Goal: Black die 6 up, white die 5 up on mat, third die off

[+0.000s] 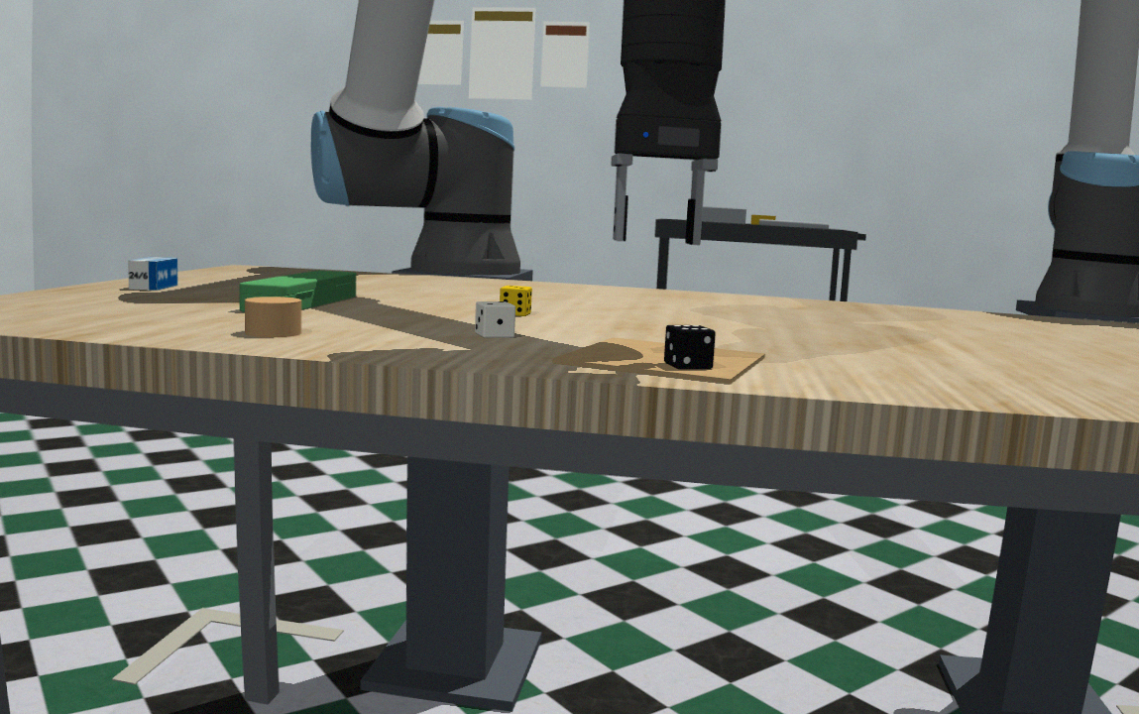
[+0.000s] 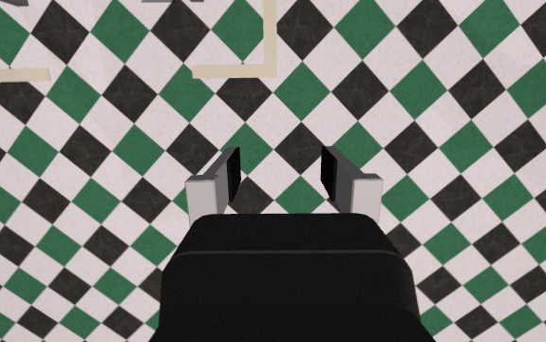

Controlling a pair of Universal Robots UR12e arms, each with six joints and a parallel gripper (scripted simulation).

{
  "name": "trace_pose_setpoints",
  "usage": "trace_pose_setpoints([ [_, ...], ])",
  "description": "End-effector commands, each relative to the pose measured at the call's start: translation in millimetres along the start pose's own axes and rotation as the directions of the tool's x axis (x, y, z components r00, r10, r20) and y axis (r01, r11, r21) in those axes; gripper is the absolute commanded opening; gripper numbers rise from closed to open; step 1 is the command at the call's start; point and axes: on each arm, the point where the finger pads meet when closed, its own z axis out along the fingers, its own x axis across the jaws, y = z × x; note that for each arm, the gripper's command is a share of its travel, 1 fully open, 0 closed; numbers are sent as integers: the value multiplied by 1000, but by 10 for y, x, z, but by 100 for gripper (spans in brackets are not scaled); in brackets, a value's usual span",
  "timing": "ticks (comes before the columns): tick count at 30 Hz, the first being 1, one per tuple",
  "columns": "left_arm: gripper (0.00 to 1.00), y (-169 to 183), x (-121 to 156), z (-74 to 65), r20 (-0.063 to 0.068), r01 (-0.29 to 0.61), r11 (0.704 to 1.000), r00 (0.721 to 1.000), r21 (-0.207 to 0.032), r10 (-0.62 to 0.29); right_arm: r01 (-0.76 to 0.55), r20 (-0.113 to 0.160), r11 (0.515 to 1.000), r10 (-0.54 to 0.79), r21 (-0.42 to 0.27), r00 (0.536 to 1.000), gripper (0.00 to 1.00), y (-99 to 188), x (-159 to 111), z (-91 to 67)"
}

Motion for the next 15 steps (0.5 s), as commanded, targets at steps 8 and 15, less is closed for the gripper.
trace_pose_setpoints([
  [8,100,6,-1,-7,0,0,1000,1000,-1,0,-283,-1,959,283,-5,959,100,-262,-286,-12],
  [15,100,6,-1,-7,0,0,1000,1000,-1,0,-490,-2,871,490,-5,871,100,-479,-517,-3],
])
